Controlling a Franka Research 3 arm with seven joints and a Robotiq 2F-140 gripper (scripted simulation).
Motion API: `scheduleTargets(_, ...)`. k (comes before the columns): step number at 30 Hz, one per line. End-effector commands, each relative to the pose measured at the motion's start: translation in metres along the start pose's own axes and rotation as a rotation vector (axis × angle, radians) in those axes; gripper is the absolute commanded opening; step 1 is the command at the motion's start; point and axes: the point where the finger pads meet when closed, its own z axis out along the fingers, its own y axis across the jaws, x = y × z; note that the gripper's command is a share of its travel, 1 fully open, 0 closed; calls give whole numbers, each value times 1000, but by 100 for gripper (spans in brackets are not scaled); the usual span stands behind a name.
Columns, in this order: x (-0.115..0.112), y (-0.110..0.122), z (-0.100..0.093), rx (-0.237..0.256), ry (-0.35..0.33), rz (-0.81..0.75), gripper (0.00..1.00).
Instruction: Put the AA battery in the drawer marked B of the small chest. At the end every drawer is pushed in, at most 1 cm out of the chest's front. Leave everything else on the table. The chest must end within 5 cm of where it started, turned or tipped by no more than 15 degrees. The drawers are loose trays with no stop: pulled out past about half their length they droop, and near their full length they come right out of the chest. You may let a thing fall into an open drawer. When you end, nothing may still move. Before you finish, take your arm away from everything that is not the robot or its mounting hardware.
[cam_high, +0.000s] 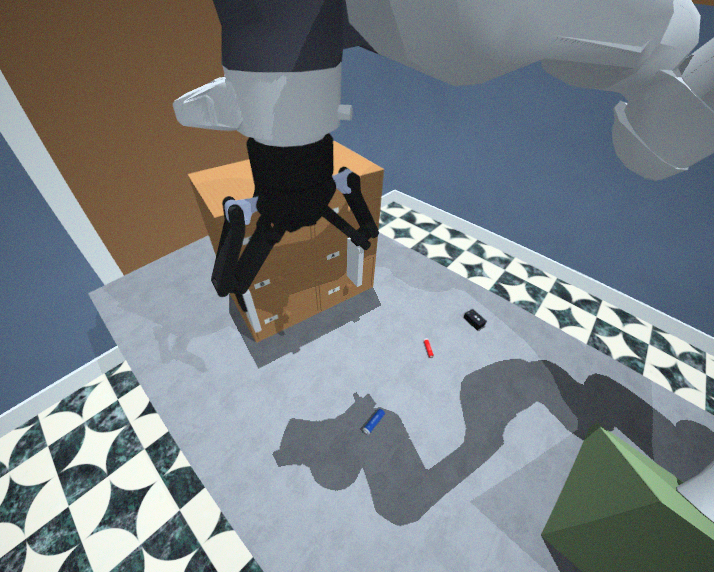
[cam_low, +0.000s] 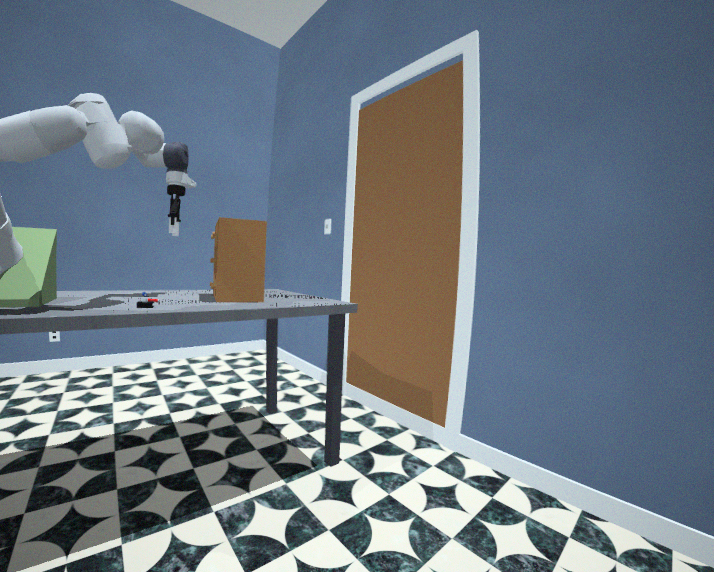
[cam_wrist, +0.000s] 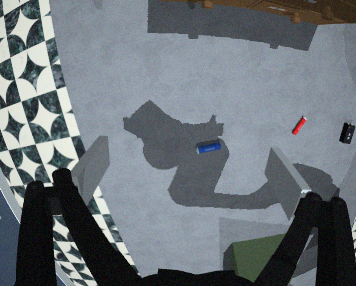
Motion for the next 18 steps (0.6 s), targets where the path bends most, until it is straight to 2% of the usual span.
scheduleTargets(1, -2, -1, -1, -1, -5, -13, 100)
scheduleTargets(11, -1, 0, 0, 0, 0, -2, 100)
scheduleTargets(18, -15, 6, -4, 0, -1, -4, 100)
